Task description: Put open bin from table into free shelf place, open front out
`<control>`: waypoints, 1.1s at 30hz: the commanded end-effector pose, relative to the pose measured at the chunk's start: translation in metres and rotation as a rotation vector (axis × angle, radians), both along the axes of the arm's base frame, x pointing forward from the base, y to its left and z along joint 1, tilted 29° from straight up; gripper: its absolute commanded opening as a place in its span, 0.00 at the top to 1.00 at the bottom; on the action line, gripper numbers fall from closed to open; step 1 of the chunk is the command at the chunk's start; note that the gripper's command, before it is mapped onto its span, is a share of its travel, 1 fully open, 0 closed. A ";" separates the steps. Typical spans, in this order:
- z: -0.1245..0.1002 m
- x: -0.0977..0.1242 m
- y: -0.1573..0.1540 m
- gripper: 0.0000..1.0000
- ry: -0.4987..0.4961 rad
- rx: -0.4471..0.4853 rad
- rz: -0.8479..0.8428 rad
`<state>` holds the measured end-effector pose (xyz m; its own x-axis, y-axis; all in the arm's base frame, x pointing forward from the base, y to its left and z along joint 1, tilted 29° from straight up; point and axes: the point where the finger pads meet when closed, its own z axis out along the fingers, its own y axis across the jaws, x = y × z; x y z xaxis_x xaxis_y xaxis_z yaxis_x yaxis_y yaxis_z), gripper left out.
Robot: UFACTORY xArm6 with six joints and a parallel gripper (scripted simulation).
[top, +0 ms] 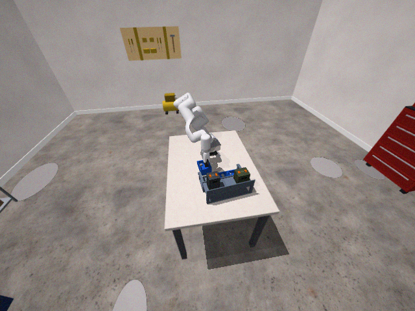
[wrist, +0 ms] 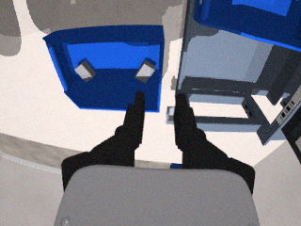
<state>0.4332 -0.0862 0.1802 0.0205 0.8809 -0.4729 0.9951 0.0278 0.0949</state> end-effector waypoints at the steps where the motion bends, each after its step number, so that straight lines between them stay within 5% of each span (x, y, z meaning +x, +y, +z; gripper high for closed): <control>1: 0.001 0.001 0.000 0.67 -0.004 0.000 0.001; 33: -0.016 0.003 -0.009 0.67 -0.004 0.000 0.001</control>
